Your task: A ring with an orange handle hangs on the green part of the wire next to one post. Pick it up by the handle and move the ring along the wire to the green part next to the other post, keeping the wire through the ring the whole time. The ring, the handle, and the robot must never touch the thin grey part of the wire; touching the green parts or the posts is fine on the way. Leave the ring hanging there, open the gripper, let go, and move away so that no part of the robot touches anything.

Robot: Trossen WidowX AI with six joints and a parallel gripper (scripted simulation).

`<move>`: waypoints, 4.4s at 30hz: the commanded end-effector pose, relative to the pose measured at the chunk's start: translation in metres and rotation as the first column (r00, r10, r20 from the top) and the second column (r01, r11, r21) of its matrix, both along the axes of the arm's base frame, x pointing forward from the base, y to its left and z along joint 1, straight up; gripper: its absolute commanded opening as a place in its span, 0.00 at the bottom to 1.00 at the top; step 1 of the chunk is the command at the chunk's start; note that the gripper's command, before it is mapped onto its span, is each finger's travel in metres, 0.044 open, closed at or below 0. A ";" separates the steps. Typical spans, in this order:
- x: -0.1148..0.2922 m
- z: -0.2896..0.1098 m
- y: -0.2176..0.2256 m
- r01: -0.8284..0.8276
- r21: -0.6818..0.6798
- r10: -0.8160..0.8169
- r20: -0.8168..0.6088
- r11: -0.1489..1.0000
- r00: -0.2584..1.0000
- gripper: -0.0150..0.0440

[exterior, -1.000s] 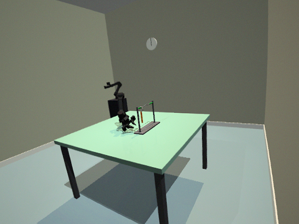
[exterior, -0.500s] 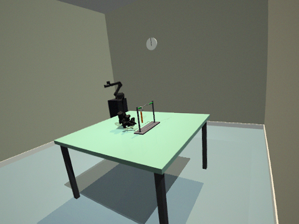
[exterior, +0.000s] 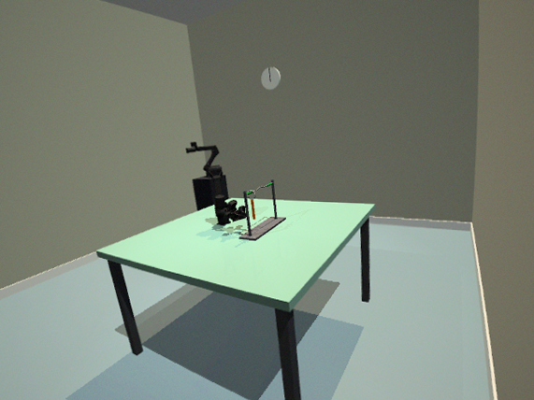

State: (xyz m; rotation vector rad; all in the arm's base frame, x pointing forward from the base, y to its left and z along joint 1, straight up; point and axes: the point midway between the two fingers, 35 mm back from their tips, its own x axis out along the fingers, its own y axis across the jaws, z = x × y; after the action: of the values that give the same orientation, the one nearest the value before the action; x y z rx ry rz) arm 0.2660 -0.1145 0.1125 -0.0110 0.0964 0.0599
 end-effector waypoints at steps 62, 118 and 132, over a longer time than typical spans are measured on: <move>0.081 0.005 0.006 0.004 -0.003 -0.004 0.028 1.000 1.000 0.53; 0.081 0.019 0.006 0.006 -0.004 -0.006 0.028 1.000 1.000 0.00; 0.081 0.019 0.006 0.006 -0.004 -0.006 0.028 1.000 1.000 0.00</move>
State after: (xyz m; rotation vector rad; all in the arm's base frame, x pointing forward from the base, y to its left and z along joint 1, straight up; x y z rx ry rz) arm 0.3462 -0.1079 0.1298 -0.0153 0.0738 0.0575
